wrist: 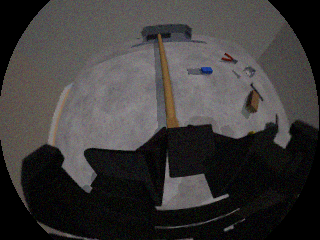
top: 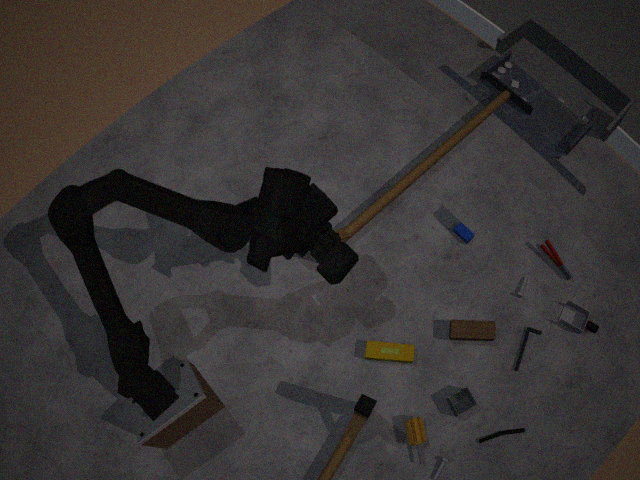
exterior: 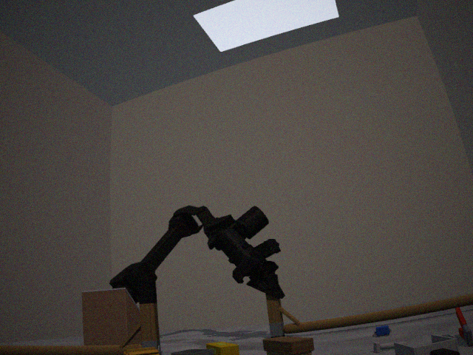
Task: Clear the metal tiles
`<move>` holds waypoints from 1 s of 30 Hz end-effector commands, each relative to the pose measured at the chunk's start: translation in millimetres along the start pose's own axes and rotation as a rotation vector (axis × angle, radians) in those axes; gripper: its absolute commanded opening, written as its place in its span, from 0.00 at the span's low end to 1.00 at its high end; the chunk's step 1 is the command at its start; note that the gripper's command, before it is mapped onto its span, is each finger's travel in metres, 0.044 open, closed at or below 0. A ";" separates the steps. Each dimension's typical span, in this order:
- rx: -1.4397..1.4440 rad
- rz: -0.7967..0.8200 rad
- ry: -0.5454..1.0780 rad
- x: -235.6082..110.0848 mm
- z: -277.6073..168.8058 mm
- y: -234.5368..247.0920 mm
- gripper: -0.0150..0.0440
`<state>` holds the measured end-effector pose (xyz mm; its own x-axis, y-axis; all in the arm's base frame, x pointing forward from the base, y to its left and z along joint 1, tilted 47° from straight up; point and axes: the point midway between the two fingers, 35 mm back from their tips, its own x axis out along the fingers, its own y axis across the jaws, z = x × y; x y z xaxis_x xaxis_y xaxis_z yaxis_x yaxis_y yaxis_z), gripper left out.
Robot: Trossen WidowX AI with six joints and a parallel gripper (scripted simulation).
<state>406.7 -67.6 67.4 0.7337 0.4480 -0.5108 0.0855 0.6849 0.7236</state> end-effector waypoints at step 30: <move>-0.005 -0.002 -0.014 20.7 38.9 -0.3 0.25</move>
<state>441.0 -75.5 70.0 0.7320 0.4503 -0.5113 0.0839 0.6852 0.7235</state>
